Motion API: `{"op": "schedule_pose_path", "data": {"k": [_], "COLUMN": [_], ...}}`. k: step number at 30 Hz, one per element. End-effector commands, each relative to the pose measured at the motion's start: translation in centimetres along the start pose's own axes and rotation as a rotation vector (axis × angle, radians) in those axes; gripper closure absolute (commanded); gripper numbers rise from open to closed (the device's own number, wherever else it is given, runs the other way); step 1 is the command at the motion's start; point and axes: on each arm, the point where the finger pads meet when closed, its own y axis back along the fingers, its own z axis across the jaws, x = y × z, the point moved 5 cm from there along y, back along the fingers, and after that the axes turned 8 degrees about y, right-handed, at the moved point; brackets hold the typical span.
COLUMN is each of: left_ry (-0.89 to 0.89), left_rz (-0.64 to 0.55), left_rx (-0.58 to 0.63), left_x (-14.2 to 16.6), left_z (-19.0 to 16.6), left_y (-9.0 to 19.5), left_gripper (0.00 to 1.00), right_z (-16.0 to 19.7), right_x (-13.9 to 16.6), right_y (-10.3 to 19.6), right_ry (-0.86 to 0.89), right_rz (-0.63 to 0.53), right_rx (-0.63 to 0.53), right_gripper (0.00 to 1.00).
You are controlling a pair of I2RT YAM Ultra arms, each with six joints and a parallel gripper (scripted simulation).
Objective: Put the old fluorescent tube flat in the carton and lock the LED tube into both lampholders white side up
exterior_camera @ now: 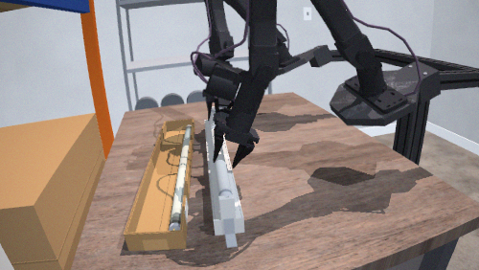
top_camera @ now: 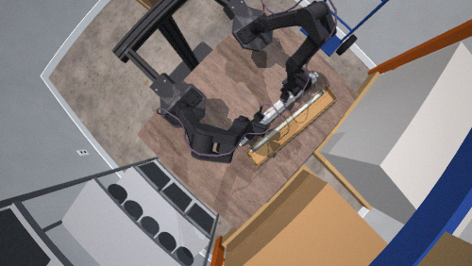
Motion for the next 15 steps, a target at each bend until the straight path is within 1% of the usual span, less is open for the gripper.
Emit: {"op": "schedule_pose_path", "data": {"k": [1, 2, 3, 8, 15], "left_ry": [-0.028, -0.028, -0.028, -0.028, -0.028], "left_rz": [-0.006, -0.006, -0.006, -0.006, -0.006], "left_rx": [0.081, 0.081, 0.081, 0.081, 0.081], "left_x": [-0.4, -0.4, -0.4, -0.4, -0.4], "left_z": [-2.5, -2.5, -2.5, -2.5, -2.5], "left_y": [-0.1, -0.1, -0.1, -0.1, -0.1], "left_gripper": [0.51, 0.51, 0.51, 0.51, 0.51], "right_z": [1.6, 1.6, 1.6, 0.4, 0.5], "right_x": [0.1, 0.1, 0.1, -0.2, -0.5], "right_y": [1.5, 1.5, 1.5, 1.5, 1.6], "right_ry": [0.048, 0.048, 0.048, 0.031, 0.035], "right_rz": [0.016, 0.016, 0.016, 0.009, -0.006], "right_rx": [-0.040, -0.040, -0.040, -0.016, -0.021], "right_gripper": [0.89, 0.89, 0.51, 0.51, 0.51]}}
